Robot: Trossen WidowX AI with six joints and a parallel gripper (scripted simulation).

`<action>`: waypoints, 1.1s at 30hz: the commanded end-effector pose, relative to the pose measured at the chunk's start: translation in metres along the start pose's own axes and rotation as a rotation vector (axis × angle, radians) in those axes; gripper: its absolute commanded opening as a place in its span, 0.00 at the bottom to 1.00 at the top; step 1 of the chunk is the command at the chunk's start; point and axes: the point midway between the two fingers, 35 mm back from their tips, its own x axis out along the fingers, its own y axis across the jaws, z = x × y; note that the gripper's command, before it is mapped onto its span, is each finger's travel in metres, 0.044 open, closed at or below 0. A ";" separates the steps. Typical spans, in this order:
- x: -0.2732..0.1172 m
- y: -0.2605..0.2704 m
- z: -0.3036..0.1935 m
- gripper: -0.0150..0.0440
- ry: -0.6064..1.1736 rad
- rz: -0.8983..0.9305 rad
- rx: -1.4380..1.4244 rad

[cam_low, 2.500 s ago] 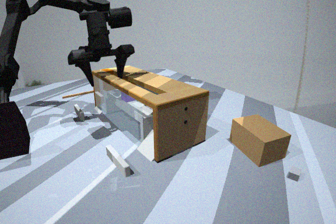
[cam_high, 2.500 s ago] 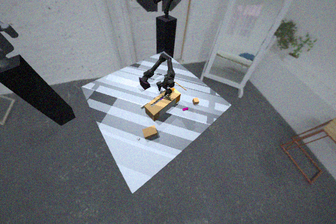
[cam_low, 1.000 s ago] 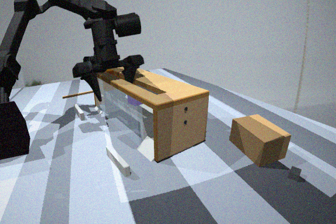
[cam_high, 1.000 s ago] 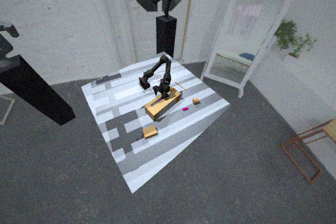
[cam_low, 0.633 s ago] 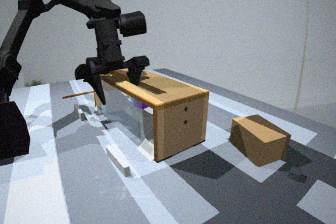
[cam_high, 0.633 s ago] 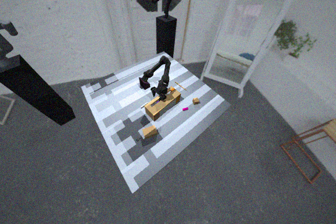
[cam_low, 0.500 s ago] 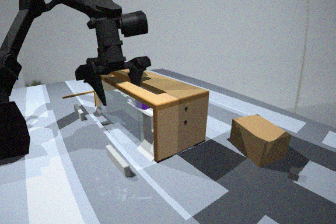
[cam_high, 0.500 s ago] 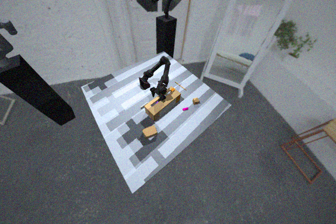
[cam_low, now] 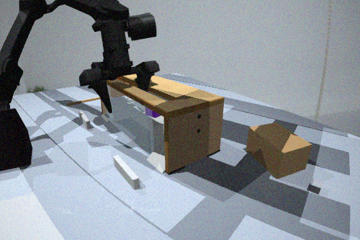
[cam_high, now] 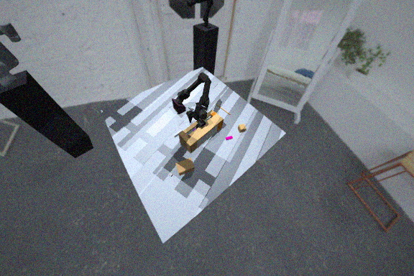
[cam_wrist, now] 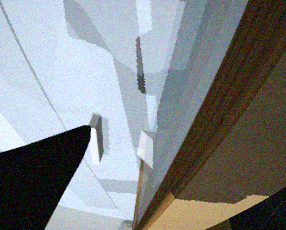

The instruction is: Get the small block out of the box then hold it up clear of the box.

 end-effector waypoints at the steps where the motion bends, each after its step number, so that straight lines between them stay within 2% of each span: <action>1: 0.002 0.000 -0.005 0.93 0.000 0.001 -0.002; 33: 0.005 0.001 -0.013 0.93 0.001 0.001 -0.002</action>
